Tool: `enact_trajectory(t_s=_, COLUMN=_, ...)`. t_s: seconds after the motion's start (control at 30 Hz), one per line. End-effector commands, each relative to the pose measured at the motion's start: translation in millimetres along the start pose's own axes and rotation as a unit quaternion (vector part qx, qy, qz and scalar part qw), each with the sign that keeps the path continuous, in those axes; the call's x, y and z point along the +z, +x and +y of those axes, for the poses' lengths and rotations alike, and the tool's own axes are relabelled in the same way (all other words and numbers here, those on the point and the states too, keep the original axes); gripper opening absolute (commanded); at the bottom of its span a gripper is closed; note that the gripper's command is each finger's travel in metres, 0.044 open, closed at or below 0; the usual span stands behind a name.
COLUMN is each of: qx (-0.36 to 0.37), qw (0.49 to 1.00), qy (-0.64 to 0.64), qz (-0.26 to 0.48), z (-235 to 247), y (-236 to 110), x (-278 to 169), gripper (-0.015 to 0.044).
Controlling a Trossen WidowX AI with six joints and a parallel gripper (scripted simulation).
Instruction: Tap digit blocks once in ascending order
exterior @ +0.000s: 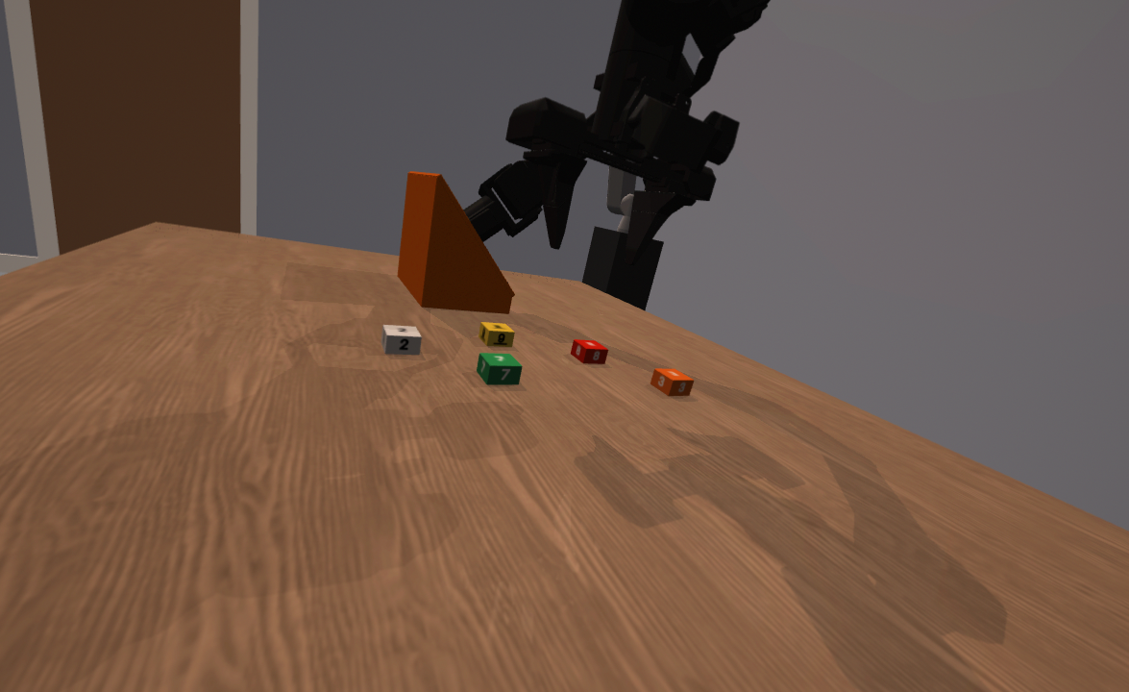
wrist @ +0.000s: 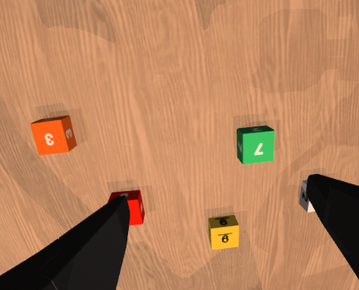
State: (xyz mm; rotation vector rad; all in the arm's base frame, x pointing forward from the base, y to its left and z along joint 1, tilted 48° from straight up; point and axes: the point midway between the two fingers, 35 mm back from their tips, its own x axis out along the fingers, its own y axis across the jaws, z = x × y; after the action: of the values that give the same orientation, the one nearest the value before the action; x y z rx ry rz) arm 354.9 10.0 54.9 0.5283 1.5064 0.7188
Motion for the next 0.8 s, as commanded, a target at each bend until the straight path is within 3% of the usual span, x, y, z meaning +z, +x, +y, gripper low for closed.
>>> enact_trajectory(t_s=0.0, qx=0.010, qw=1.000, qy=0.006, qz=0.006, z=-60.4, y=6.0, x=-19.5, gripper=0.0400)
enact_trajectory(t_s=0.77, qx=0.014, qw=1.000, qy=0.007, qz=0.006, z=-72.7, y=7.1, x=-24.8, gripper=0.0400)
